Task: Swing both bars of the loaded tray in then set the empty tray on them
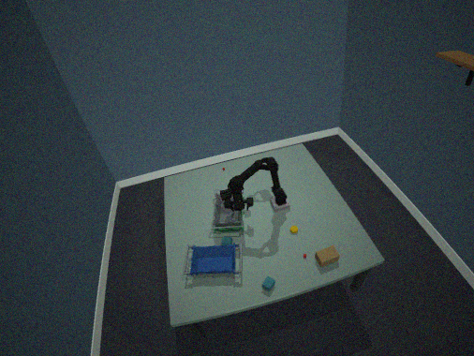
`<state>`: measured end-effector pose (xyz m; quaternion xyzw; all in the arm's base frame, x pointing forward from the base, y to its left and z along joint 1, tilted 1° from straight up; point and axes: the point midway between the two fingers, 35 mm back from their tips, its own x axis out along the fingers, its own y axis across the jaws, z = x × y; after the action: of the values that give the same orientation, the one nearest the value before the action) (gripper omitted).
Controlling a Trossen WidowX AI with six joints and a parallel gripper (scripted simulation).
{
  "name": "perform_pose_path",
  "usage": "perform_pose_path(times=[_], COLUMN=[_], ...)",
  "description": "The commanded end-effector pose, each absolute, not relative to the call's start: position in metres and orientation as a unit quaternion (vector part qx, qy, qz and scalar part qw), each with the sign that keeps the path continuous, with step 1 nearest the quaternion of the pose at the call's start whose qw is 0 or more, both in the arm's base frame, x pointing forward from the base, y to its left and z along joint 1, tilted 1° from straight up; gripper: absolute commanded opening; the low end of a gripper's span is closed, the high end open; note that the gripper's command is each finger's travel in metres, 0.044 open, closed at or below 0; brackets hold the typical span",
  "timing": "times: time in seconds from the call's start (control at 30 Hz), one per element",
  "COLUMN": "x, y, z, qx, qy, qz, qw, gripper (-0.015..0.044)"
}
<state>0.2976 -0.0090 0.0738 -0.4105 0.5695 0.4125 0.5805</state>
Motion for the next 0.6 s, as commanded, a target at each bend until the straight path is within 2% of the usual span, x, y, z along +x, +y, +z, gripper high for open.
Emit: perform_pose_path(times=[0.0,0.57], x=[0.300,0.300], y=[-0.009,-0.011], z=[0.081,0.170], qx=[-0.411,-0.409], qy=[0.569,0.568], qz=[0.412,0.413], qw=[0.582,0.583], gripper=[0.0440,0.0440])
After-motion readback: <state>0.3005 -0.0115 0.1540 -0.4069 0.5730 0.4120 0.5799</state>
